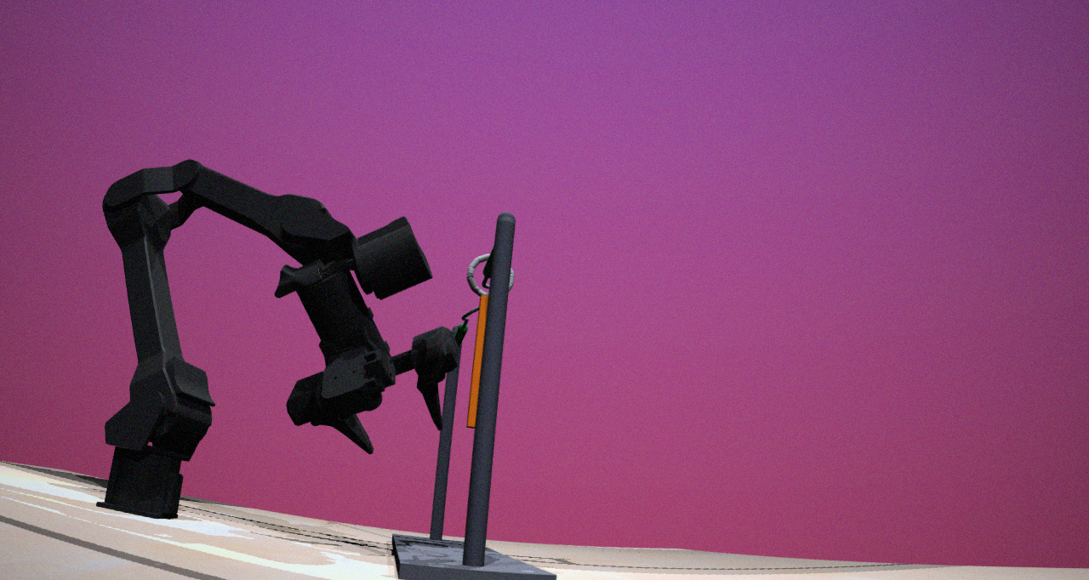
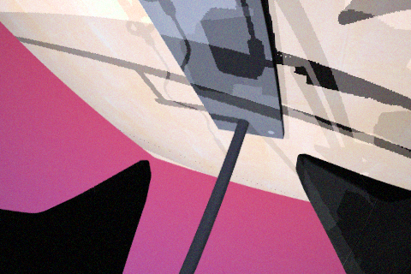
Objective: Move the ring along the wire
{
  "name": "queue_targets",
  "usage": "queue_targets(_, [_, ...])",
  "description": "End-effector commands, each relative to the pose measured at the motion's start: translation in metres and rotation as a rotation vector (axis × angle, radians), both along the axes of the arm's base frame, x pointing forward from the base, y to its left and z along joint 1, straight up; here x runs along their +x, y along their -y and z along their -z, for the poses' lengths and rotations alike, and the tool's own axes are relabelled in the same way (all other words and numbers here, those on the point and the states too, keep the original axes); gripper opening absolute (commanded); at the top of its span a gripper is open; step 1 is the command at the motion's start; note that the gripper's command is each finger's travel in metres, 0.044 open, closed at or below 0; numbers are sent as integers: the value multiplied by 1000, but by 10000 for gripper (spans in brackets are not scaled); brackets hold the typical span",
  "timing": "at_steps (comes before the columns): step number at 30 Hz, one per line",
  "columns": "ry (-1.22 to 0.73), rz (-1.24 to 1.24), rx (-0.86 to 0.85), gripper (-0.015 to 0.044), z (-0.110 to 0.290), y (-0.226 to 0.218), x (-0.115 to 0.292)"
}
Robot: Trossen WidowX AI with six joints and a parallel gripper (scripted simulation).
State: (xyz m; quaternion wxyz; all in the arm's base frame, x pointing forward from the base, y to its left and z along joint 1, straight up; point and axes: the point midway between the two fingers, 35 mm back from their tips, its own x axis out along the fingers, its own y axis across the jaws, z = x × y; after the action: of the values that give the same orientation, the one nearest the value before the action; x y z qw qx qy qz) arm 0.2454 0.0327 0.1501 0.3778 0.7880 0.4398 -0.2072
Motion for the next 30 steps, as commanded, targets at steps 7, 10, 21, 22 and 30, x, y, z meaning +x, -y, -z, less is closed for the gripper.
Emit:
queue_targets(7, [281, -56, -183, 216, 5, 32, -1])
queue_targets(10, [420, -83, -312, 160, 8, 49, -4])
queue_targets(21, [801, -203, -933, 160, 20, 102, -26])
queue_targets(22, [824, -219, -999, 160, 21, 106, -28])
queue_targets(30, [921, -390, -1563, 160, 33, 130, -51])
